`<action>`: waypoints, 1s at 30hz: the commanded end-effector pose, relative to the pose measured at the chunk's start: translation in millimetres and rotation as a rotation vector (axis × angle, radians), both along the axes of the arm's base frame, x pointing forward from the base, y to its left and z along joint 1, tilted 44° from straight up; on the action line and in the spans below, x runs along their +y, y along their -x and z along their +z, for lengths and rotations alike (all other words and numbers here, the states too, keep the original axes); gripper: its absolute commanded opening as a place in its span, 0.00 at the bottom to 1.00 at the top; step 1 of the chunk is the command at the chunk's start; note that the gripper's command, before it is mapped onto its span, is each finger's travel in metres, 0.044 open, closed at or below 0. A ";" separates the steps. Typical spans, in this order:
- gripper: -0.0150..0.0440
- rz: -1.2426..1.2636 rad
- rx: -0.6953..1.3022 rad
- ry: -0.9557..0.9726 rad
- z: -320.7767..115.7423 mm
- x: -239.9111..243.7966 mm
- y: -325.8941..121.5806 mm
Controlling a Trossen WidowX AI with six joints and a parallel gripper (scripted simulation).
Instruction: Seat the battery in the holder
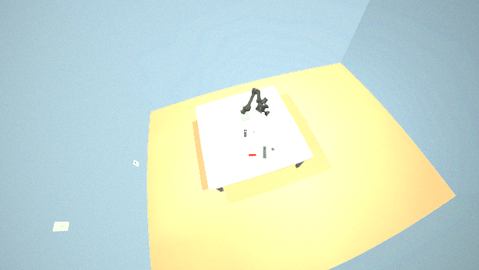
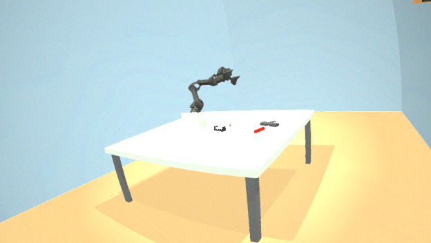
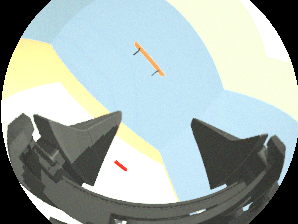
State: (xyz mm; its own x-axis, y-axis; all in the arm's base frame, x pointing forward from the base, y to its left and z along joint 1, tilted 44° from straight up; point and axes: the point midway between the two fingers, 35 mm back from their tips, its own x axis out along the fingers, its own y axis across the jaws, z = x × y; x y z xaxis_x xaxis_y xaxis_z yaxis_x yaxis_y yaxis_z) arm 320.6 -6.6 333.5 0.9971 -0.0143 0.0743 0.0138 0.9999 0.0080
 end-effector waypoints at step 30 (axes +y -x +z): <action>0.65 1.636 0.657 0.753 -290.6 122.0 50.6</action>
